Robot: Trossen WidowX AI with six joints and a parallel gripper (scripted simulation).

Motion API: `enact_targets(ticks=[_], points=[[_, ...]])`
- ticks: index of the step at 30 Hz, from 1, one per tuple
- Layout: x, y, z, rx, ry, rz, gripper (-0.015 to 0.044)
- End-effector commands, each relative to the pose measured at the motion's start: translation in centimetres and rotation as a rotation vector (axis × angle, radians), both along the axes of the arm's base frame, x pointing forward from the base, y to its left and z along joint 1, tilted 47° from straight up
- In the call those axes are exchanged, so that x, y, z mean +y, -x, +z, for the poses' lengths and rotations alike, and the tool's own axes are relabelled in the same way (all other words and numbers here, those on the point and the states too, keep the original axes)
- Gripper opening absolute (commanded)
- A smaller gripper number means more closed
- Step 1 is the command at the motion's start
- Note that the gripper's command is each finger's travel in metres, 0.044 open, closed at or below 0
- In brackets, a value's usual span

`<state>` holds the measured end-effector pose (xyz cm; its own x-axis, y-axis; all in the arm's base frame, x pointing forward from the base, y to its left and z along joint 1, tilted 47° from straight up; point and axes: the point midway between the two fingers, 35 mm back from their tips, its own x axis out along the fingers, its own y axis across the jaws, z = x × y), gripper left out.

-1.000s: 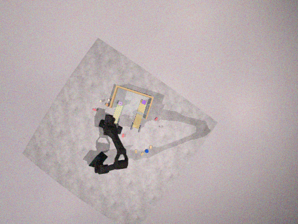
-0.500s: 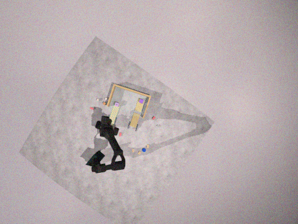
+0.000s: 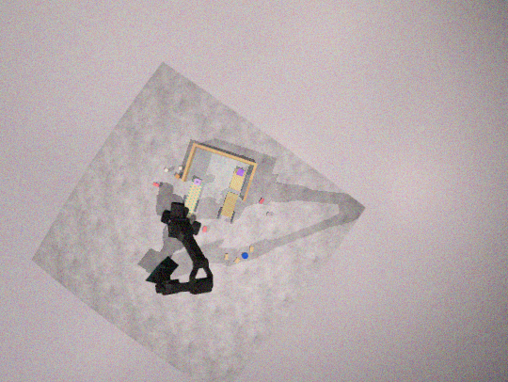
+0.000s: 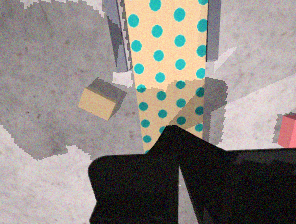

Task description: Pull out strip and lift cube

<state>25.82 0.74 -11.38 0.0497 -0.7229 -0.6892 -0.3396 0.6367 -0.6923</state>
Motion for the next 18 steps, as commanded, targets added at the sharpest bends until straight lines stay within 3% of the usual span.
enact_targets(ticks=[1, 18], points=[[-0.8, 1.5, -0.1, 0.029, 0.009, -0.016, 0.0000], [-1.4, 3.6, 0.5, 0.030, 0.009, -0.016, 0.0000]])
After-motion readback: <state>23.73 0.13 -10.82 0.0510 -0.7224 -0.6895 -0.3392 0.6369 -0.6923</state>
